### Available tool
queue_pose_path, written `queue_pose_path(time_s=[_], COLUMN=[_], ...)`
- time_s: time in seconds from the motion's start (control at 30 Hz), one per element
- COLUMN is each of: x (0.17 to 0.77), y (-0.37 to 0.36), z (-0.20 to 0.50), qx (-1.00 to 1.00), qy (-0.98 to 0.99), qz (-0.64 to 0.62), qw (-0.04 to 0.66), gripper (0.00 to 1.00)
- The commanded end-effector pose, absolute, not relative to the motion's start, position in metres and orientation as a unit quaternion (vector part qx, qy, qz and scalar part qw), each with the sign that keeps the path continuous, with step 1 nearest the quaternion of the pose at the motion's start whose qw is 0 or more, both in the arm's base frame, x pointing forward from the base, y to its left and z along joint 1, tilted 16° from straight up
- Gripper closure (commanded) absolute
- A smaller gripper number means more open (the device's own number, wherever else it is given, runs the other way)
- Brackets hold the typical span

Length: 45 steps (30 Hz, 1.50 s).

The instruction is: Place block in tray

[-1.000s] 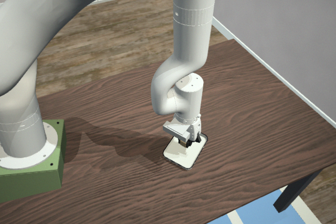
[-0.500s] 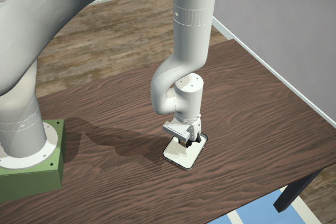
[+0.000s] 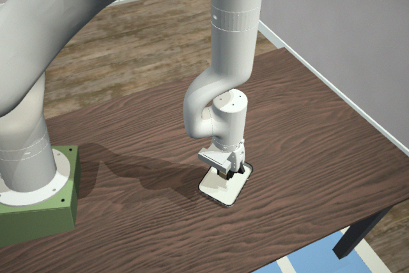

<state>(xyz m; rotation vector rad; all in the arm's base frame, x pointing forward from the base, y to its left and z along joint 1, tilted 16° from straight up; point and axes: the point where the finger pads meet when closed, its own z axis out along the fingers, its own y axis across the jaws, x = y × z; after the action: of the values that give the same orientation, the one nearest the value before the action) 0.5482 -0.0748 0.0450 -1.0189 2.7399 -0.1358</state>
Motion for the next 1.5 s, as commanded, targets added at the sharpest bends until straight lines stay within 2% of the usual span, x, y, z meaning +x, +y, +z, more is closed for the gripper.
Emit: queue_pose_path(time_s=[0.0,1.47], x=[0.549,0.553], y=[-0.075,-0.076], z=[0.045,0.032], qx=[-0.345,-0.346], qy=[0.928,0.928], qz=[-0.055,-0.053], qw=[0.127,0.127], gripper=[1.0,1.0])
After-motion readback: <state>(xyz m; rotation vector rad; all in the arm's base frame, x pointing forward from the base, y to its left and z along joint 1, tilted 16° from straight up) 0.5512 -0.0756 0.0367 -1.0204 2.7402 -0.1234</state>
